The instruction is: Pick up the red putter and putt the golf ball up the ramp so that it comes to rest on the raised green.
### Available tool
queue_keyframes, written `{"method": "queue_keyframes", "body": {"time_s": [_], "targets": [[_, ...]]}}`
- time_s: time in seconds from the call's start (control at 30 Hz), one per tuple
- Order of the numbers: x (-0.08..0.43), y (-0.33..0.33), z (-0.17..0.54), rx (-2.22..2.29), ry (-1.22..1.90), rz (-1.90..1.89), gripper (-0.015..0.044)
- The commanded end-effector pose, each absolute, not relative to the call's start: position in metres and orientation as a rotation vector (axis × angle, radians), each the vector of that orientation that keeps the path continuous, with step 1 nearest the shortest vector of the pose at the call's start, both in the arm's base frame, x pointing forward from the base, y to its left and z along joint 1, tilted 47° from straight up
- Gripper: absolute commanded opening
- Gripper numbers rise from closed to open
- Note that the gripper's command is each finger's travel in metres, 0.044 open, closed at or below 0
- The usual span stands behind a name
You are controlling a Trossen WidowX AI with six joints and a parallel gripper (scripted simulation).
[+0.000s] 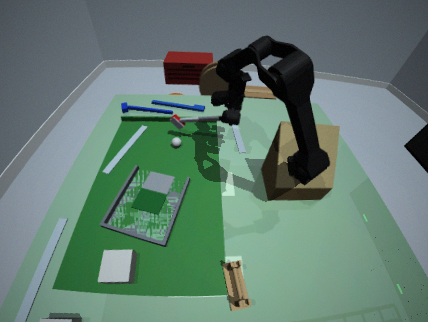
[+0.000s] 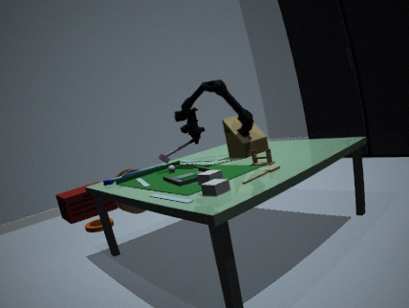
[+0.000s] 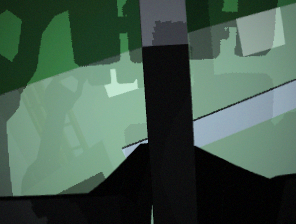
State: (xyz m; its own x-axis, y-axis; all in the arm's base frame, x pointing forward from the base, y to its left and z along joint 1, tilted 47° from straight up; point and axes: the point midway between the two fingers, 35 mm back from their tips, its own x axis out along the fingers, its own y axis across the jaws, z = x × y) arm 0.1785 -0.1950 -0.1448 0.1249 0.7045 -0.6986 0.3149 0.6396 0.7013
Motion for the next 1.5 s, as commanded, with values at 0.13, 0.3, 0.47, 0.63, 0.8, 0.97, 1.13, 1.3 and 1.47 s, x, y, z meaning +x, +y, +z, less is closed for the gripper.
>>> {"method": "queue_keyframes", "body": {"time_s": [0.13,0.3,0.47,0.63,0.8,0.97,1.13,1.3,1.47], "targets": [[0.18,-0.18,-0.157,0.919,1.465,0.346,0.0],[0.181,-0.176,-0.161,0.92,1.465,0.346,0.0],[0.182,-0.17,-0.167,0.92,1.464,0.346,0.0],[0.183,-0.165,-0.172,0.92,1.464,0.347,0.0],[0.184,-0.16,-0.177,0.92,1.464,0.347,0.0],[0.183,-0.161,-0.175,0.911,1.475,0.356,0.0],[0.183,-0.161,-0.175,0.911,1.475,0.356,0.0],[0.18,-0.168,-0.183,0.914,1.471,0.352,0.0],[0.174,-0.178,-0.197,0.918,1.465,0.345,0.0]]}}
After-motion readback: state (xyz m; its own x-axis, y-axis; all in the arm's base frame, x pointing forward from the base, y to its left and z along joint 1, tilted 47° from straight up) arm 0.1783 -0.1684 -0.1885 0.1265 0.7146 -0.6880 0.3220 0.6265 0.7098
